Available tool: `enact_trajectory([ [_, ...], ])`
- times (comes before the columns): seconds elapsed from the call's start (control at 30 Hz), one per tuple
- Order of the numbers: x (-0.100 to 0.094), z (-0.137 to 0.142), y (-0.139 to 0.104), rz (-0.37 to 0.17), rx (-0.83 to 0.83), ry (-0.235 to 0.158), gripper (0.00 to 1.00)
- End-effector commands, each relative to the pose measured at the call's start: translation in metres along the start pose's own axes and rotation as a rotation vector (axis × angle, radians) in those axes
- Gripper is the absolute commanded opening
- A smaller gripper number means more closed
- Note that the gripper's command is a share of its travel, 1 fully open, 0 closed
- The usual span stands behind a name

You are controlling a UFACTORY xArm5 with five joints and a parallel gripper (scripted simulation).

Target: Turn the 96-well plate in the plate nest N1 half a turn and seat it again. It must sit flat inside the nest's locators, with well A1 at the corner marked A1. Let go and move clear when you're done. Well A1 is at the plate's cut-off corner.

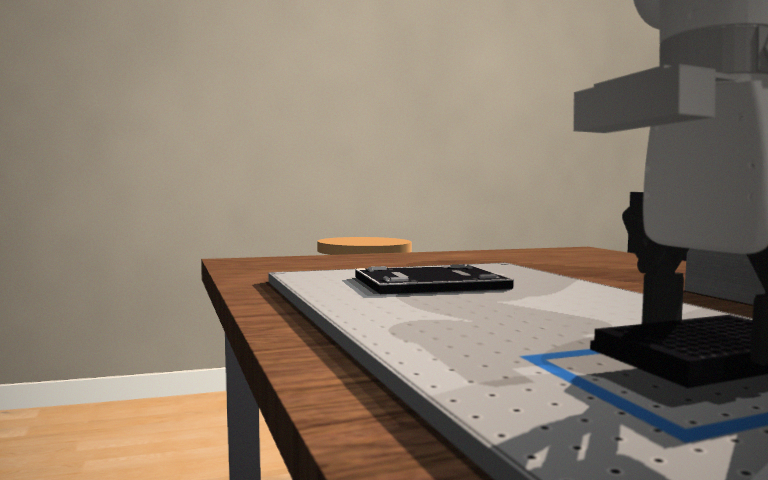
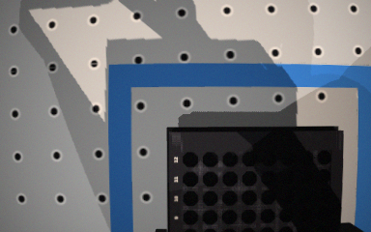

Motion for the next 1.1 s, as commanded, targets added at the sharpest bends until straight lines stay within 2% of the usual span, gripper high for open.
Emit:
enact_trajectory([
  [0.0,-0.0012,-0.0017,0.0003,0.011,0.000,-0.012,0.00],
  [1.07,0.0038,-0.0016,0.0004,0.011,0.000,-0.012,0.00],
])
Point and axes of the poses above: the point where the finger pads meet when closed, its own x axis out along the fingers, its own z axis across the jaws, y = z × x, the point moved 8 cm from there along -x, back along the fingers, and after that the axes turned 4 degrees about x, right-handed, at the moved point
